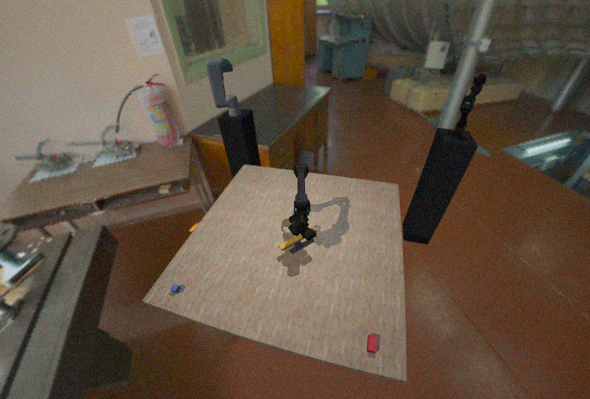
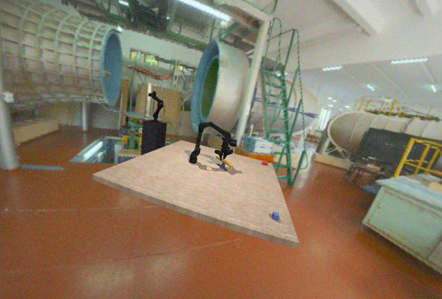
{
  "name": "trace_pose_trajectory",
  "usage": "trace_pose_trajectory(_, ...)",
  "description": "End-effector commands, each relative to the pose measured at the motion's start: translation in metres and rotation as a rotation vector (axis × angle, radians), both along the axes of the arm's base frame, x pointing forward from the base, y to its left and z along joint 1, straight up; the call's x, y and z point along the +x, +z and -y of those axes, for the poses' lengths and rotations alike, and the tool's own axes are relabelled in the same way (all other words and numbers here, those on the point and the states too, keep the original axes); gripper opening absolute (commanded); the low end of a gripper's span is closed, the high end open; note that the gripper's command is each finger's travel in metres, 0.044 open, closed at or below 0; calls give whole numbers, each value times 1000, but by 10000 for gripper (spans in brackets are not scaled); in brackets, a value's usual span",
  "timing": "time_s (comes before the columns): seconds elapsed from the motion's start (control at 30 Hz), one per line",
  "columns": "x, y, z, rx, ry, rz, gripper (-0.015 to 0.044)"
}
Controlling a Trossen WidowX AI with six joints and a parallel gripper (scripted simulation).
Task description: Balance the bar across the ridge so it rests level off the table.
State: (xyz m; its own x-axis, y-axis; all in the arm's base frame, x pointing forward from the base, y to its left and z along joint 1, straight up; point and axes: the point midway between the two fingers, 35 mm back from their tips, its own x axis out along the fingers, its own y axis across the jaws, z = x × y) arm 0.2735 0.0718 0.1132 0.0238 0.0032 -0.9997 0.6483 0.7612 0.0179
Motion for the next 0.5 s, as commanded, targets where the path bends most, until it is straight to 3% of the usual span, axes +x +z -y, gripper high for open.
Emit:
trace_pose_trajectory(0.0, 0, 0, 0, 0, 0, 0, 53)
trace_pose_trajectory(0.17, 0, 0, 0, 0, 0, 0, 167)
trace_pose_trajectory(0.47, 0, 0, 0, 0, 0, 0, 167)
